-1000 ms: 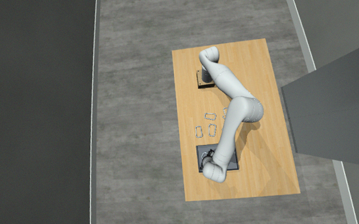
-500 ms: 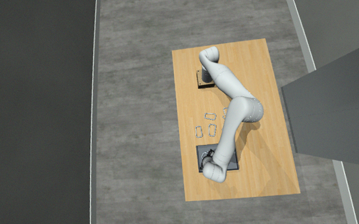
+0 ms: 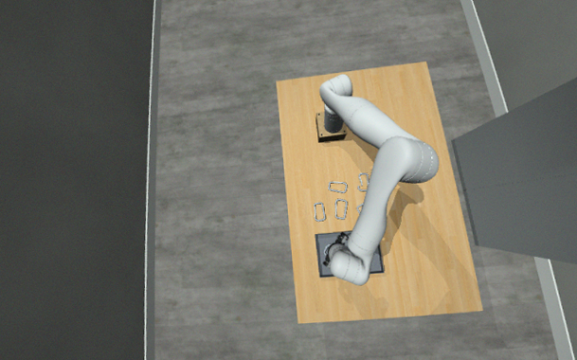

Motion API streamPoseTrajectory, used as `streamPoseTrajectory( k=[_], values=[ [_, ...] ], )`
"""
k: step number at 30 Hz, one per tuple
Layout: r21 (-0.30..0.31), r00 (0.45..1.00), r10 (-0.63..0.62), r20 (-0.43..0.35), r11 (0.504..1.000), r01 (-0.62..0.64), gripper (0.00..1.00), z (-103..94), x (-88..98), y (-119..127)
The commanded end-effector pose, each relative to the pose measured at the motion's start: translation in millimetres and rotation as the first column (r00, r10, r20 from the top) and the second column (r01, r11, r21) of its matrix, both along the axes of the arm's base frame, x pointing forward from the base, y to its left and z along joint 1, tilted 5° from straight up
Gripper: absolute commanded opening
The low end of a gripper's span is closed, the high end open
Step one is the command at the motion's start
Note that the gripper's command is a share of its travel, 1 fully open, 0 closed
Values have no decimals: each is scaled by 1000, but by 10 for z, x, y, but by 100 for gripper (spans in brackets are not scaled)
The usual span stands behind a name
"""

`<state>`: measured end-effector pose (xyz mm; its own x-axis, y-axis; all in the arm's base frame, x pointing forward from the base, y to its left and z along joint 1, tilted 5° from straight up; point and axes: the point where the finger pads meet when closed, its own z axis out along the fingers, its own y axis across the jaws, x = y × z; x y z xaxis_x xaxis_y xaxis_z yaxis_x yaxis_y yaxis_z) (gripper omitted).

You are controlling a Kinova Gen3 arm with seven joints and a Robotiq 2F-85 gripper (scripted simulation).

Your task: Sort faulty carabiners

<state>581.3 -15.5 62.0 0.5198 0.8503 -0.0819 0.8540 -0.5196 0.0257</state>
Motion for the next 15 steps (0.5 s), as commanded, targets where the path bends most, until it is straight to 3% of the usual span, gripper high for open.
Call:
streamPoseTrajectory(
  k=[1, 3, 4, 15],
  values=[
    [4, 1000, 6, 10, 1000, -6, 100, 66, 15, 53],
    [4, 1000, 6, 10, 1000, -6, 100, 66, 15, 53],
    [1, 1000, 1, 4, 1000, -1, 100, 365, -324, 171],
    [1, 1000, 1, 4, 1000, -1, 100, 365, -324, 171]
  ],
)
